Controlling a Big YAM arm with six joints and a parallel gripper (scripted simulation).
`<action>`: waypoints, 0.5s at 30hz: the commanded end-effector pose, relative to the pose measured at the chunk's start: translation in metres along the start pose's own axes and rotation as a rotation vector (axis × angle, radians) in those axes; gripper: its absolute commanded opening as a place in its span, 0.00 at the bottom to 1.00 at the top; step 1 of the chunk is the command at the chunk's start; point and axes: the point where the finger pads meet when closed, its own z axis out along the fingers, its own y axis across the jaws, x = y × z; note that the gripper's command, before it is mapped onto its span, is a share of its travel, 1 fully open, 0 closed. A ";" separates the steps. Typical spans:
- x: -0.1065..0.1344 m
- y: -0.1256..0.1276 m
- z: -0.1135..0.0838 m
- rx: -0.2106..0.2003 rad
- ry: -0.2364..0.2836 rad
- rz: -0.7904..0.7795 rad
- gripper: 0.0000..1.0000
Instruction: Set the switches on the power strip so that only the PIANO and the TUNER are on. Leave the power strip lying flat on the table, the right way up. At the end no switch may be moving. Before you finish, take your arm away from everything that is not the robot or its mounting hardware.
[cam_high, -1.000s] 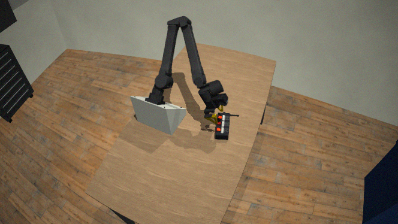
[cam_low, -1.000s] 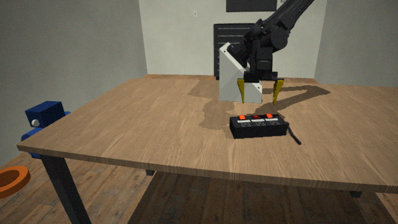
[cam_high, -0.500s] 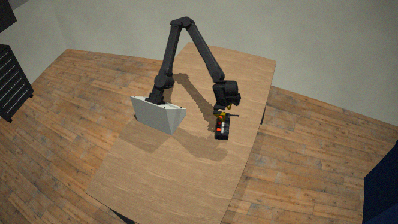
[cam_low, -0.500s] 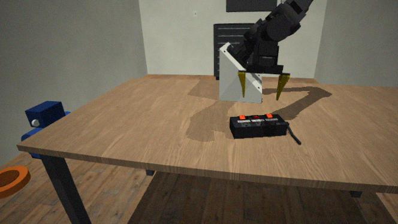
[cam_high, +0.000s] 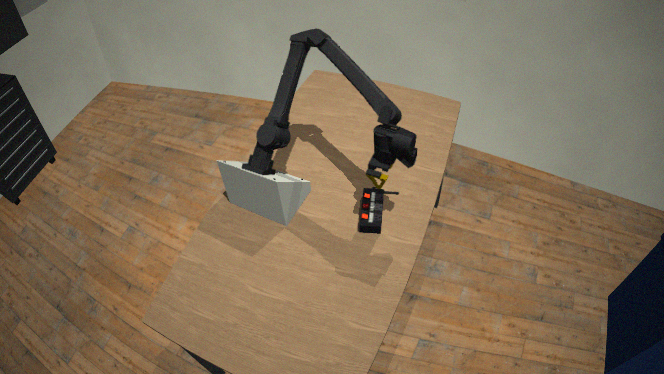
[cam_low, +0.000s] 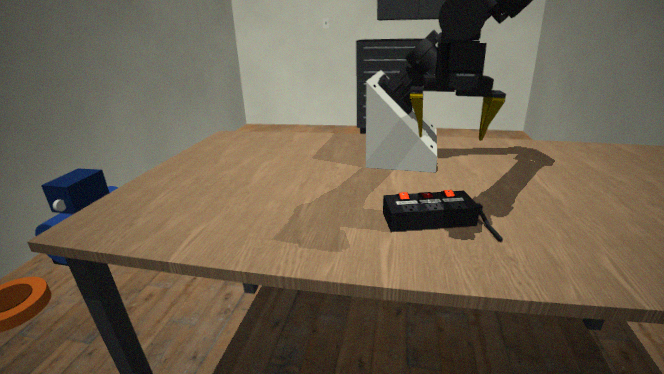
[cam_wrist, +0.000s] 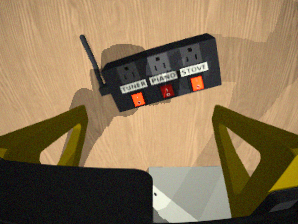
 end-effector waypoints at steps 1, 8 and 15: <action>-0.009 0.008 -0.002 -0.006 0.021 -0.074 1.00; -0.010 0.003 -0.003 -0.002 0.009 -0.074 1.00; -0.009 0.003 -0.003 -0.002 0.009 -0.074 1.00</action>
